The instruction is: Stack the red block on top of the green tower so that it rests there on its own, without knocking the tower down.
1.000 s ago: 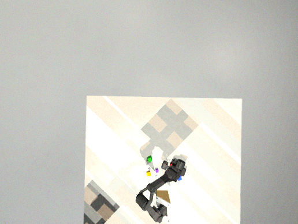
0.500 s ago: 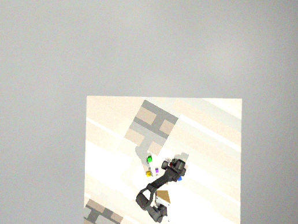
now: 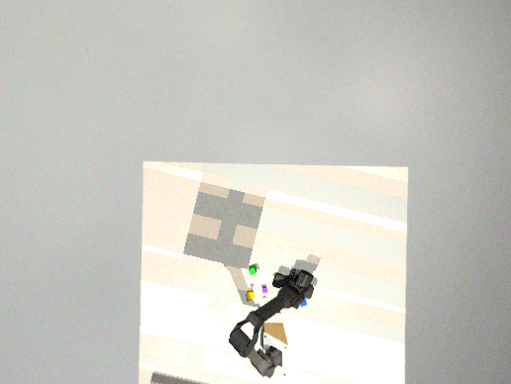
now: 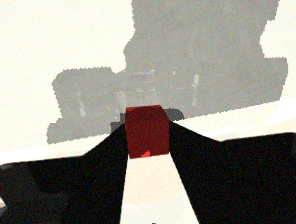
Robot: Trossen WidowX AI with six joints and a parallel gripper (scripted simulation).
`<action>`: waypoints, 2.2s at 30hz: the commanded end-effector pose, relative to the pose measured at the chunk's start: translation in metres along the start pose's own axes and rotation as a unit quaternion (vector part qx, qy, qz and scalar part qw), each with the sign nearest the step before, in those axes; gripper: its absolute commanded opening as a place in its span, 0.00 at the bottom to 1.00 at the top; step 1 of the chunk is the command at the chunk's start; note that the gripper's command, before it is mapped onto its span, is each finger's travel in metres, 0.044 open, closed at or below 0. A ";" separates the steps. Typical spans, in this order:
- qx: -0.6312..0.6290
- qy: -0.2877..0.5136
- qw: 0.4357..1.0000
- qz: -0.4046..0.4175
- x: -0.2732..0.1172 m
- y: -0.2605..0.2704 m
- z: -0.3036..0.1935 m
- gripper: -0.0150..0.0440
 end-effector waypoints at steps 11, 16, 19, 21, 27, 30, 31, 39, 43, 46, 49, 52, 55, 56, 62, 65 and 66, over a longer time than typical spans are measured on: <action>0.002 -0.001 1.000 0.000 -0.043 -0.001 0.000 0.25; 0.002 -0.001 1.000 0.000 -0.067 -0.001 0.000 0.25; 0.002 -0.001 1.000 -0.001 -0.081 -0.001 0.000 0.25; 0.002 -0.001 1.000 -0.001 -0.090 -0.001 0.000 0.25; 0.002 -0.001 1.000 -0.001 -0.116 -0.001 0.000 0.25; 0.002 -0.001 1.000 -0.001 -0.118 -0.001 0.000 0.25; 0.002 -0.001 1.000 -0.001 -0.118 -0.001 0.000 0.25; -0.003 -0.002 1.000 -0.006 -0.118 0.008 0.002 0.25; -0.015 -0.005 1.000 -0.018 -0.119 0.033 0.009 0.25; -0.019 -0.007 1.000 -0.022 -0.119 0.054 0.012 0.25; -0.014 -0.008 1.000 -0.020 -0.120 0.078 0.015 0.25; -0.011 -0.008 1.000 -0.016 -0.120 0.103 0.016 0.25; -0.007 -0.007 1.000 -0.012 -0.119 0.128 0.016 0.25; -0.006 -0.007 1.000 -0.010 -0.119 0.135 0.014 0.25; 0.000 -0.002 1.000 0.001 -0.118 0.181 0.004 0.25; 0.002 0.000 1.000 0.004 -0.118 0.192 0.001 0.25; 0.002 0.000 1.000 0.004 -0.118 0.192 0.001 0.25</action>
Point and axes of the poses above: the point midway between the two fingers, 35 mm back from their tips, its own x axis out along the fingers, its own y axis across the jaws, z = x × y, the point moved 8 cm from there along -x, back along the fingers, and after that the axes turned 4 degrees about -x, right-handed, at the moved point
